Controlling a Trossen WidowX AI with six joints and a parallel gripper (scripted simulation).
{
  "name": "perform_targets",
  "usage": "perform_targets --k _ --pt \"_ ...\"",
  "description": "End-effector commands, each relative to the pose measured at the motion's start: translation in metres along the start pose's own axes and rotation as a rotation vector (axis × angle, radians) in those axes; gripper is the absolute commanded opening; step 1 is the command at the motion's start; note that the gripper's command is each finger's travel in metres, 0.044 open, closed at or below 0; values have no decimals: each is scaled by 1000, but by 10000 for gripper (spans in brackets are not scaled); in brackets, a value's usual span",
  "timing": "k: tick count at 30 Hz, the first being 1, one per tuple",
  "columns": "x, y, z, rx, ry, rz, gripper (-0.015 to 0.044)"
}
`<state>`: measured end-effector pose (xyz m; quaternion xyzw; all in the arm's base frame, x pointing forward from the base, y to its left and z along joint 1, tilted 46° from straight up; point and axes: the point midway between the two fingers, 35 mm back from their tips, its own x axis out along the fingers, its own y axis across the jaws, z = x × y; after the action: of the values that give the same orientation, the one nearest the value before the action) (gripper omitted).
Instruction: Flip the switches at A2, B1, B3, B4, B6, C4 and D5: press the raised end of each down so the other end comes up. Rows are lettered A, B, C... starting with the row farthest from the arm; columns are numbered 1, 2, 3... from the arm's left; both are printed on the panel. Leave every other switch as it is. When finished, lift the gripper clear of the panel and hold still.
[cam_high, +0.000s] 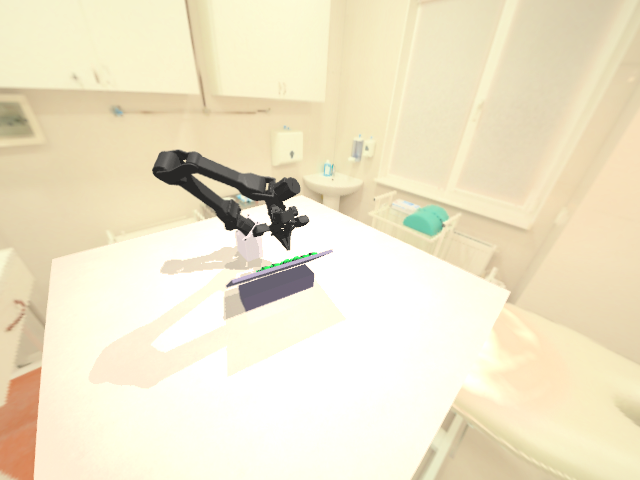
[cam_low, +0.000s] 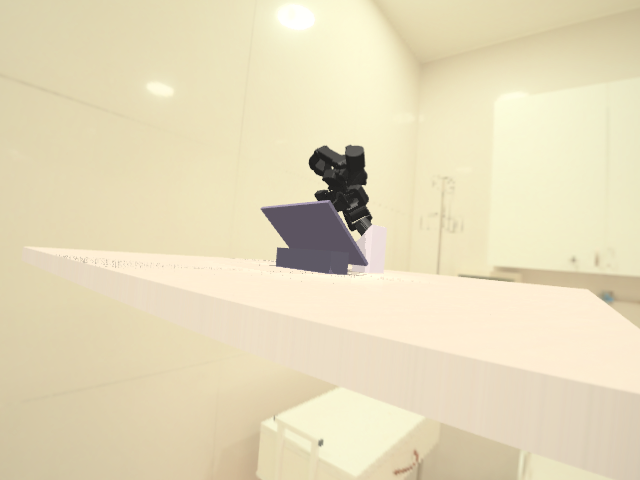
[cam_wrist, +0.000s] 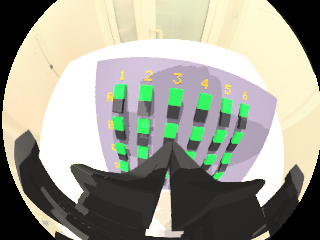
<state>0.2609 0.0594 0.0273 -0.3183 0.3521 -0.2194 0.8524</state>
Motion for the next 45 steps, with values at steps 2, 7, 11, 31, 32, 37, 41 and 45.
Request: perform_targets --k 2,7,11,31,32,37,41,45 --pt "5 0 0 -11 -1 5 0" --pt "14 0 0 -11 -2 3 0" --pt "17 0 0 -11 -2 4 0" --pt "29 0 0 -11 -2 4 0" --pt "29 0 0 -11 -2 4 0" --pt "29 0 0 -11 -2 4 0" --pt "29 0 0 -11 -2 4 0" --pt "30 0 0 -11 -2 4 0"
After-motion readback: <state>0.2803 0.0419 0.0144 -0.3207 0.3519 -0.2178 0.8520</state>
